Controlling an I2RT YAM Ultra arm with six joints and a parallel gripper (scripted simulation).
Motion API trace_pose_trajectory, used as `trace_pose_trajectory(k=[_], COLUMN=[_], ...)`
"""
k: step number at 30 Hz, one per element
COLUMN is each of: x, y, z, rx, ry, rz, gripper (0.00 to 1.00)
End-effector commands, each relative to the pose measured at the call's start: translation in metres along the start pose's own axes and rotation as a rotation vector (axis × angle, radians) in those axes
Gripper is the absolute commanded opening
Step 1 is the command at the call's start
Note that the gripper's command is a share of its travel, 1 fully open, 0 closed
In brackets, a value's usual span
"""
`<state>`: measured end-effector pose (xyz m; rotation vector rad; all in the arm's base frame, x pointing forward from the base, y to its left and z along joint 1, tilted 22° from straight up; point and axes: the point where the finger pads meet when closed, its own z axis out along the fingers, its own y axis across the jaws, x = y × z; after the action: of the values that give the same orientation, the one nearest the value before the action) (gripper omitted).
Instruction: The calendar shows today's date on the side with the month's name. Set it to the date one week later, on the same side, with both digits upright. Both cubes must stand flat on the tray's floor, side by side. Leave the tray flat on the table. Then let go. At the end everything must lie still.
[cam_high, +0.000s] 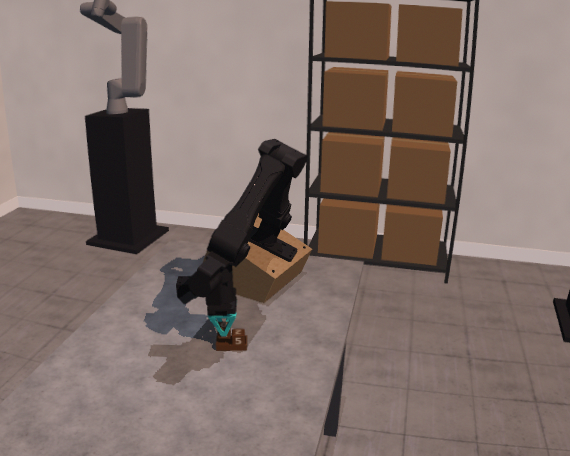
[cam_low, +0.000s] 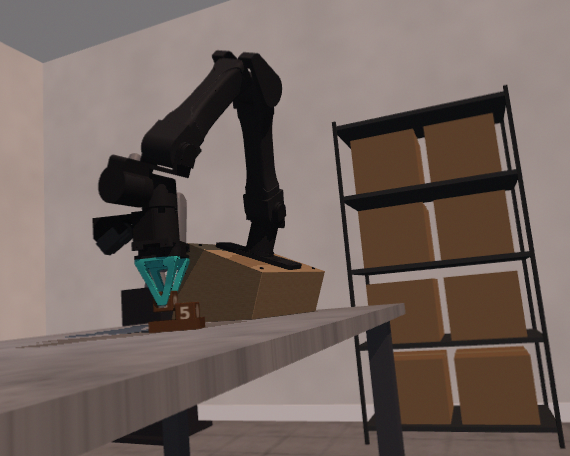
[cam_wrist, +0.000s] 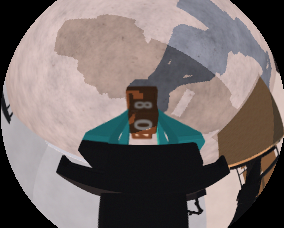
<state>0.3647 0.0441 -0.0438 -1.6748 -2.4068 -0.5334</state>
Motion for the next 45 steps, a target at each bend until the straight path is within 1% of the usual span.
trace_pose_trajectory(k=[1, 13, 45], x=[-0.0033, -0.0034, -0.0032], y=[0.0041, 0.0042, 0.0042], z=[-0.0014, 0.0056, 0.0064], rx=[-0.016, -0.016, -0.016], ry=[-0.015, -0.015, -0.015], rz=[-0.003, -0.003, -0.003], gripper=[0.27, 0.27, 0.27])
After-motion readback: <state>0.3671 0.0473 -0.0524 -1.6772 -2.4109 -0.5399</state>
